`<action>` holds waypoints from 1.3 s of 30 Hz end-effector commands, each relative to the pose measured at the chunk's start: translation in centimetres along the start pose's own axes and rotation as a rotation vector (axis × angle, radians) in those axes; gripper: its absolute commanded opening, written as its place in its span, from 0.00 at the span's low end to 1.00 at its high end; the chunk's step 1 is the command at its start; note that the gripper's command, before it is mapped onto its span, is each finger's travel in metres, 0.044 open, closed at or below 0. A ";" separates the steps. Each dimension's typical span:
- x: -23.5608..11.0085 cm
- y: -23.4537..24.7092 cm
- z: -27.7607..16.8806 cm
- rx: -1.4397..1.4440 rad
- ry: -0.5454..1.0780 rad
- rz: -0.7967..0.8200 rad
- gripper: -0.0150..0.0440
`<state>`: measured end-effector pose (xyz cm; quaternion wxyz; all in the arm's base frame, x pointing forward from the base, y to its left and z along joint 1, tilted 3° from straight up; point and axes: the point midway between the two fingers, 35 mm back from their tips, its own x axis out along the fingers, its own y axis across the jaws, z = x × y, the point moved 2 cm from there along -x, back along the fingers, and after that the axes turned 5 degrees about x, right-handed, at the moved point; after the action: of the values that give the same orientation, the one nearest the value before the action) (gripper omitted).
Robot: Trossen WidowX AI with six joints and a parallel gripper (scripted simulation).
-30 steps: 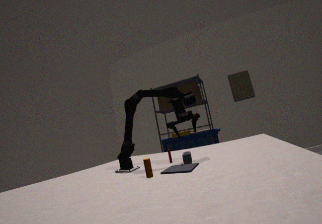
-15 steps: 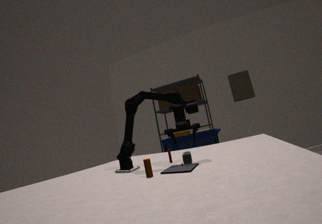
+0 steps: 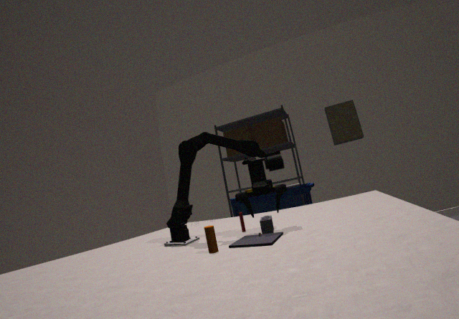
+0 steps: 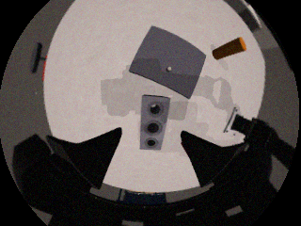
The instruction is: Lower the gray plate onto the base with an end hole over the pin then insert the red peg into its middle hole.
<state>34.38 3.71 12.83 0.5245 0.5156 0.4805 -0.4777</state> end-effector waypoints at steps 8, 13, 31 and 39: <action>1.8 0.0 0.1 0.003 -0.004 -0.005 1.00; 2.7 0.0 0.1 0.003 -0.004 -0.005 1.00; 5.3 -0.2 0.1 0.003 -0.004 -0.005 1.00; 5.3 -0.2 0.1 0.003 -0.004 -0.005 0.64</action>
<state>34.63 3.60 7.63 0.5223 0.5149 0.4809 -0.4804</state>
